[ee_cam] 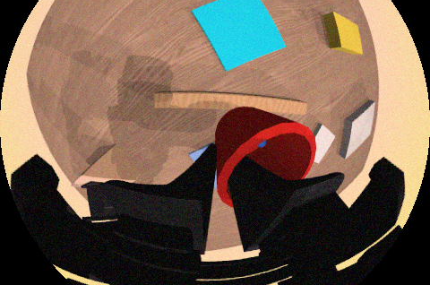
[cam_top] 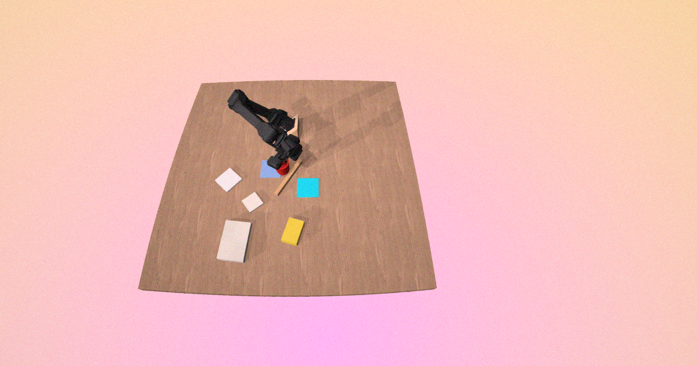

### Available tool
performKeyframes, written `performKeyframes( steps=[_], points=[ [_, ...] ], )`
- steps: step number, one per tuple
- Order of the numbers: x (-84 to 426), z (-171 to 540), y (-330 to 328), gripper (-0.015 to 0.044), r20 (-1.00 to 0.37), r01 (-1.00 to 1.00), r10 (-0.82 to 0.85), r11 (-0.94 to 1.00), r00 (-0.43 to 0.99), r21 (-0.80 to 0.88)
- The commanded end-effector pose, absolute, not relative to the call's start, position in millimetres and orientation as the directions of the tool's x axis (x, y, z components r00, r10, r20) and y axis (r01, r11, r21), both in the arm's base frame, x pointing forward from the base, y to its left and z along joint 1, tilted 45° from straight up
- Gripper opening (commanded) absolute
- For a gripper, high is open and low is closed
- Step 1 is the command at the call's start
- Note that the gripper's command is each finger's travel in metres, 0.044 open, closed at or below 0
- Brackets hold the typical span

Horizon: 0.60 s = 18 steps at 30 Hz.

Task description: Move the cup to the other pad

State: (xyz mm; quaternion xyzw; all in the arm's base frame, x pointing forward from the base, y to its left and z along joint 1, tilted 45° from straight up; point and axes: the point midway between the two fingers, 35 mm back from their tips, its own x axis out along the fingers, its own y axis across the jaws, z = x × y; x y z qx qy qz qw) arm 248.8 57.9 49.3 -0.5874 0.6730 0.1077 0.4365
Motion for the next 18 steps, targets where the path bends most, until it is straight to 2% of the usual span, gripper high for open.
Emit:
performKeyframes(
  steps=[1,18],
  points=[
    [254,43,65,0.0000,-0.715,-0.884,-0.695,0.290,0.069,-0.367],
    [269,26,86,0.0000,-0.716,-0.883,-0.694,0.291,0.070,-0.368]
  ],
)
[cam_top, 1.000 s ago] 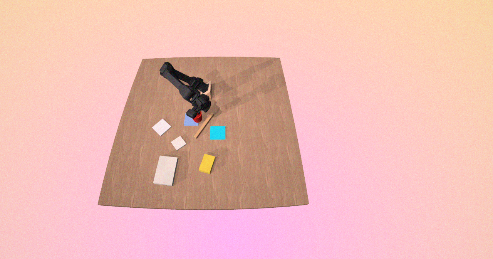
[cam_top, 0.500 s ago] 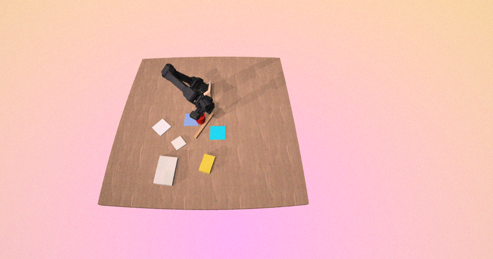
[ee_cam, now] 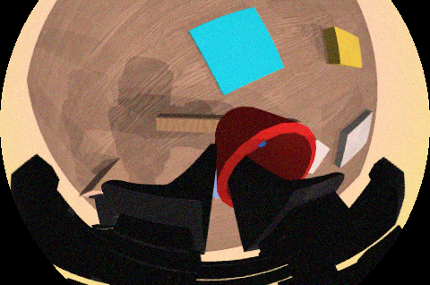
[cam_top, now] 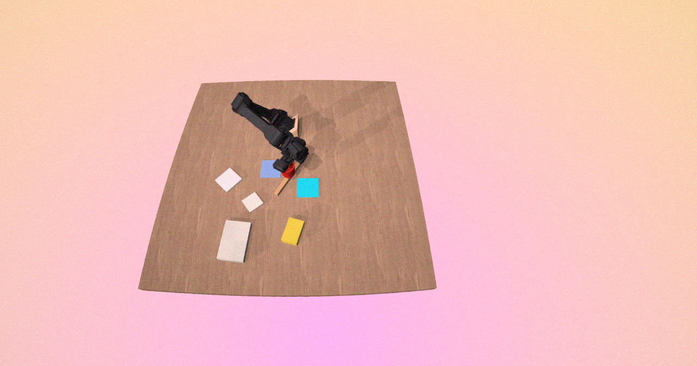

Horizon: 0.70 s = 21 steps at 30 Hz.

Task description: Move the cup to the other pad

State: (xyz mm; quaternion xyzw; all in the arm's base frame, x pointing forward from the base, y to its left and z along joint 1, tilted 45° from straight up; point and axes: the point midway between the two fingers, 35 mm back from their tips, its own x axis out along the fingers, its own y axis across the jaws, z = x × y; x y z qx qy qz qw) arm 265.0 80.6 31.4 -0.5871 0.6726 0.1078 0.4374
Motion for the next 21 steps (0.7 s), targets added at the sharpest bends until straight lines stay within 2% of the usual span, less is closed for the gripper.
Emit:
performKeyframes(
  steps=[1,21],
  points=[
    [269,25,88,0.0000,-0.716,-0.883,-0.694,0.291,0.070,-0.368],
    [287,4,113,0.0000,-0.717,-0.883,-0.693,0.291,0.071,-0.368]
  ],
)
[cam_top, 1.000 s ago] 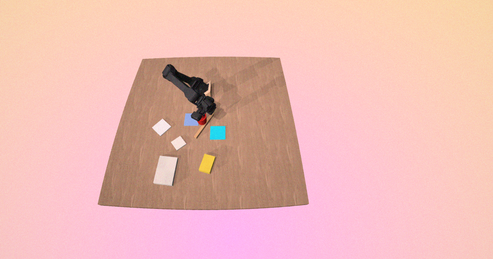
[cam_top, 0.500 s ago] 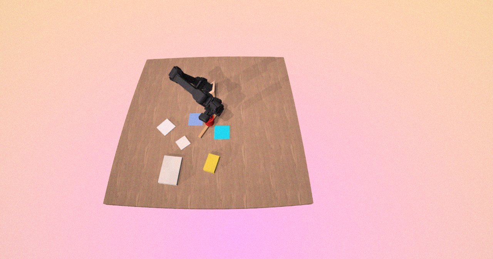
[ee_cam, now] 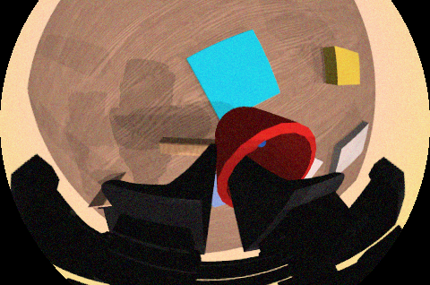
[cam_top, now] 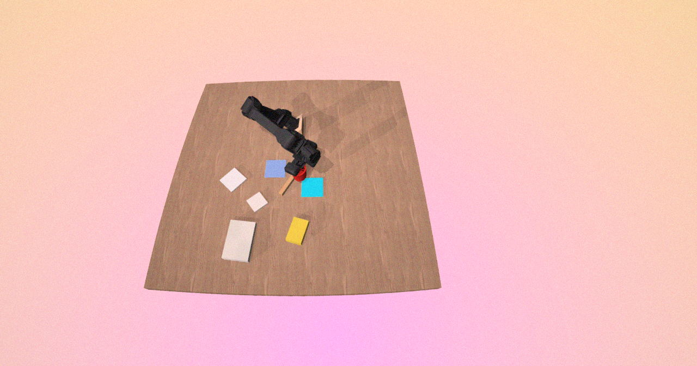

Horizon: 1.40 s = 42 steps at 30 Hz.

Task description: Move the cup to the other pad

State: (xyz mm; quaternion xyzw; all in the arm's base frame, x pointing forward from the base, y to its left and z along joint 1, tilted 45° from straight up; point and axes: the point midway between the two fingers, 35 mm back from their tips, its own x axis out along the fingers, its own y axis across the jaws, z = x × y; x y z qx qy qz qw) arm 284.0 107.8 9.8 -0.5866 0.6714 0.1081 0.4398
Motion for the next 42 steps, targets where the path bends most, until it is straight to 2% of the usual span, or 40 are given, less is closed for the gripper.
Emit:
performKeyframes(
  steps=[1,30,42],
  points=[
    [288,3,114,0.0000,-0.717,-0.883,-0.693,0.291,0.071,-0.368],
    [310,-29,149,0.0000,-0.719,-0.882,-0.691,0.292,0.072,-0.369],
    [311,-38,141,0.0000,-0.719,-0.882,-0.691,0.292,0.072,-0.370]
  ],
)
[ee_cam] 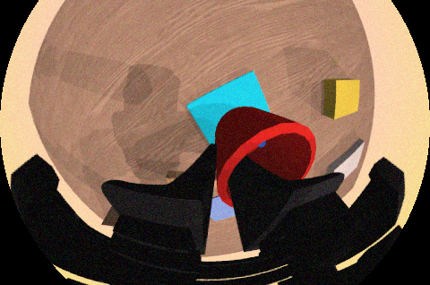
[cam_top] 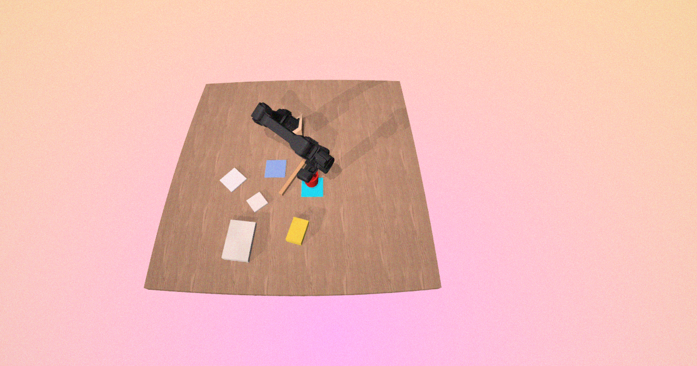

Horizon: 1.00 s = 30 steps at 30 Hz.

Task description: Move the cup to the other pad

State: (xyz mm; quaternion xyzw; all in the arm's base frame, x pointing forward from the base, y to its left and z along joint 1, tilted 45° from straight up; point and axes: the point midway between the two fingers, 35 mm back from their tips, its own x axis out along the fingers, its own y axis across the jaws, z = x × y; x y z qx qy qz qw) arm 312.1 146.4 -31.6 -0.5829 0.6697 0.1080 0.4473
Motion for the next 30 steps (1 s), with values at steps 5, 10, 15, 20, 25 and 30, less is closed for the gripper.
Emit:
performKeyframes(
  steps=[5,10,15,20,25,30],
  points=[
    [312,-43,136,0.0000,-0.719,-0.882,-0.691,0.292,0.072,-0.370],
    [313,-49,131,0.0000,-0.719,-0.882,-0.692,0.292,0.072,-0.370],
    [313,-54,126,0.0000,-0.718,-0.882,-0.692,0.292,0.073,-0.370],
    [313,-60,121,0.0000,-0.718,-0.882,-0.692,0.292,0.073,-0.370],
    [313,-61,119,0.0000,-0.718,-0.882,-0.692,0.292,0.073,-0.370],
    [315,-59,121,0.0000,-0.723,-0.878,-0.687,0.299,0.075,-0.374]
  ],
)
